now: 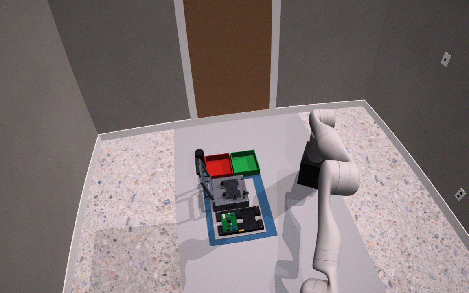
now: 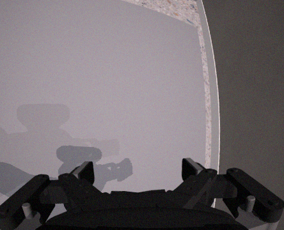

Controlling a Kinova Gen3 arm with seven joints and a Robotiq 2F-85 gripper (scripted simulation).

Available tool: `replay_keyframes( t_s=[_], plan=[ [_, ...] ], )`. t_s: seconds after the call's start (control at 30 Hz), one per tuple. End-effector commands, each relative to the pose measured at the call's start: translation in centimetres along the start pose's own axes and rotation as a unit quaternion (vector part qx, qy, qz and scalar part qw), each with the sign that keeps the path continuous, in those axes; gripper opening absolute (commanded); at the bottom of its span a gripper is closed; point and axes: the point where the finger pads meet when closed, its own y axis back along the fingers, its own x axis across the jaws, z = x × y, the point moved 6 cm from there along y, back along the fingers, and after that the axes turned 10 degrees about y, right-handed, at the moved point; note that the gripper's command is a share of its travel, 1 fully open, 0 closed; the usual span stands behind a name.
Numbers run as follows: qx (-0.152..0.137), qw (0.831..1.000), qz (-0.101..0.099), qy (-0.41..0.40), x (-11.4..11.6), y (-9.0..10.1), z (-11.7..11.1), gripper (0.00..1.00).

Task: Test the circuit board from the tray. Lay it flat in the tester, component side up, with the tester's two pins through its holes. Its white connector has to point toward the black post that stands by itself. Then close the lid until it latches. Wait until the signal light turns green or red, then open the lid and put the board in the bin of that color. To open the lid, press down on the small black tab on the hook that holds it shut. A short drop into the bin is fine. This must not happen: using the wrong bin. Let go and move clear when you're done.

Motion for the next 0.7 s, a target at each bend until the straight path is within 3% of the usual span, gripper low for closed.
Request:
replay_keyframes(
  t_s=[0.0, 0.23, 0.6, 0.67],
  plan=[
    [-0.003, 1.0, 0.0, 0.002, -0.3, 0.5, 0.6, 1.0],
    [-0.006, 1.0, -0.003, 0.013, -1.4, 1.2, 1.6, 1.0],
    [-0.017, 0.998, -0.019, 0.061, -5.9, 4.1, 5.5, 1.0],
    [-0.017, 0.998, -0.019, 0.061, -5.9, 4.1, 5.5, 1.0]
  ],
)
